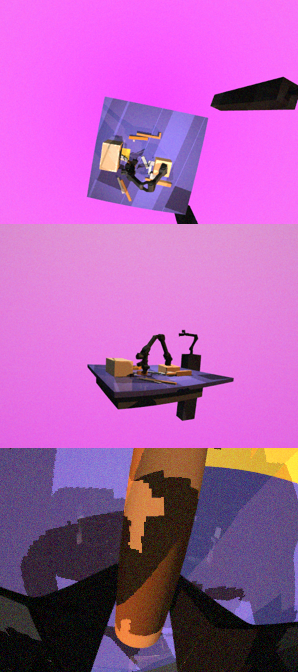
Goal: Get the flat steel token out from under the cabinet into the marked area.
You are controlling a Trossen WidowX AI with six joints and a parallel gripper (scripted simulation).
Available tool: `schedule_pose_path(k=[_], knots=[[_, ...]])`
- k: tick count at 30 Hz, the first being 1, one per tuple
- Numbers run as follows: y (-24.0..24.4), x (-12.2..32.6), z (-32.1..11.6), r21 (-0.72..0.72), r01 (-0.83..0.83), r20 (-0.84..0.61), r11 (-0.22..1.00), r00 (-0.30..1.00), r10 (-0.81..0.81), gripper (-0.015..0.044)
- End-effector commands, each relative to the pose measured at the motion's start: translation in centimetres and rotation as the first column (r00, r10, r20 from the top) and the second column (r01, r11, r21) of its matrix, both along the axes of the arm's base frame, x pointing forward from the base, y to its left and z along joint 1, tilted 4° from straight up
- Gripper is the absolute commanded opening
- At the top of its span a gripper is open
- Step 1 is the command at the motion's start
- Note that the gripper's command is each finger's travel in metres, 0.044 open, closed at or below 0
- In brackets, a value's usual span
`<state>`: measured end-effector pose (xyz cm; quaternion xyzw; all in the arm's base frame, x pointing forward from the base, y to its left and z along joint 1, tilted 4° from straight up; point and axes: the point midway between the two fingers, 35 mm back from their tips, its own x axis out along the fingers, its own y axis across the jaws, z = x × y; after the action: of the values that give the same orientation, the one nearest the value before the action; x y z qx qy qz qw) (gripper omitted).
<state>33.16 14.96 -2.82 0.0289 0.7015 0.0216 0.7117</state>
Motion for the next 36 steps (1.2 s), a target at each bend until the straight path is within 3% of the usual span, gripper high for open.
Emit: schedule_pose_path(k=[1,36], knots=[[0.0,0.7,0.0,0.001,-0.002,0.008,1.0,1.0,0.002,0.0],[0.1,3.4,0.1,0.001,-0.002,0.01,1.0,1.0,0.002,0.0]])
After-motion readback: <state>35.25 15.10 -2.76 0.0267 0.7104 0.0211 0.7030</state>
